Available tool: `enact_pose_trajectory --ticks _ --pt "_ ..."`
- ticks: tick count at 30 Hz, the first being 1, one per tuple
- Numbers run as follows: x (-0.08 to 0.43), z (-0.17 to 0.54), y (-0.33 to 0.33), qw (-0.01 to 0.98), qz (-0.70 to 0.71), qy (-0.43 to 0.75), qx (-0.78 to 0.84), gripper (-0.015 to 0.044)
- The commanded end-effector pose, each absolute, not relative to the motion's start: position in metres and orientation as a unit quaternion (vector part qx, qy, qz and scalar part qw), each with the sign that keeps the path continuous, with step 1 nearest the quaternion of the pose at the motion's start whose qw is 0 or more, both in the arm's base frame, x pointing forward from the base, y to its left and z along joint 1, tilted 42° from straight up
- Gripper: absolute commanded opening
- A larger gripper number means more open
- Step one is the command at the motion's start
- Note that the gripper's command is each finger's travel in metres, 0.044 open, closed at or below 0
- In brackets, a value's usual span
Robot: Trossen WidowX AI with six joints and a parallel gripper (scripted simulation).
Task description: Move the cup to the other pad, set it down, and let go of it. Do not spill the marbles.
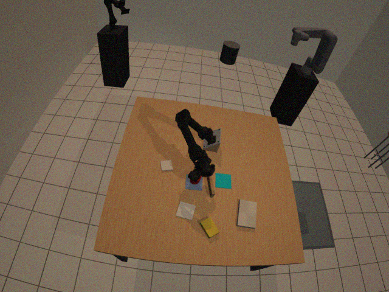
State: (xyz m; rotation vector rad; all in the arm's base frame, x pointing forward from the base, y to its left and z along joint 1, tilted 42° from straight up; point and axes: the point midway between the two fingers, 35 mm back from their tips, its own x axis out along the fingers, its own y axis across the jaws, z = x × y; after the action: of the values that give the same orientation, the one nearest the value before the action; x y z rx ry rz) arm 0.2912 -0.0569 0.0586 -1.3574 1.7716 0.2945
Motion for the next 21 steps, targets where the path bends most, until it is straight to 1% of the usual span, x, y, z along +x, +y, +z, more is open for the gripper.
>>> enact_pose_trajectory --ticks 1,21 --pt "0.295 0.068 -0.048 0.437 0.117 0.707 -0.544 0.0" --pt "0.293 0.106 -0.011 0.433 0.118 0.708 -0.545 0.0"
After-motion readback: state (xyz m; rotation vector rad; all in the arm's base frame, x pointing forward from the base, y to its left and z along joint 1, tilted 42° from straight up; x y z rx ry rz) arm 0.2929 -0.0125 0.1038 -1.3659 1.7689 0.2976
